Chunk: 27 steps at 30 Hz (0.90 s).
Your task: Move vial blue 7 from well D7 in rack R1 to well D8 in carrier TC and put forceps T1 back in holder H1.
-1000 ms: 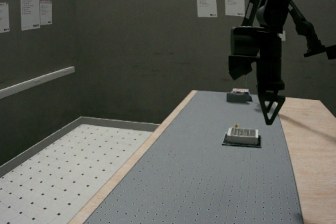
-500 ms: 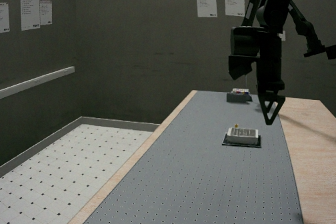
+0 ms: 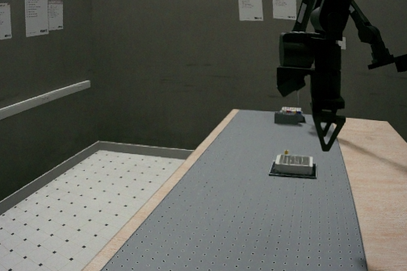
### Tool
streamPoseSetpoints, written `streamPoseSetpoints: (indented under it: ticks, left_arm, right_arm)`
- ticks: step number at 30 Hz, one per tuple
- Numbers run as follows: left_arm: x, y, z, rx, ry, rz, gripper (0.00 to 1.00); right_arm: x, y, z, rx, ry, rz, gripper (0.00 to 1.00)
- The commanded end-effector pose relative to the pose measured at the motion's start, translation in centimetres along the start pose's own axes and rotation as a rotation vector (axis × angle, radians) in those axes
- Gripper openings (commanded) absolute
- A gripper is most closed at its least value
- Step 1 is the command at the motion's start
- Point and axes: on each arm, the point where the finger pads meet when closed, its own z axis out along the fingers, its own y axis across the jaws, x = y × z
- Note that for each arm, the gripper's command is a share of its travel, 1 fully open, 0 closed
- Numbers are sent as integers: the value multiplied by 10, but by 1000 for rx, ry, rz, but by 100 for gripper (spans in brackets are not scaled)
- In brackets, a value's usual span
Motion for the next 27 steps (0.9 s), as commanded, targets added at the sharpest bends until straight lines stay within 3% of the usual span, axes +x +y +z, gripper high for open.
streamPoseSetpoints:
  ticks: [1,27]
  left_arm:
    - [-8,1,-2,-3,-16,8,100]
    - [-8,1,-2,-3,-16,8,100]
  right_arm:
    - [-6,-1,0,-7,1,-19,7]
    - [-8,-4,8,-14,1,-18,7]
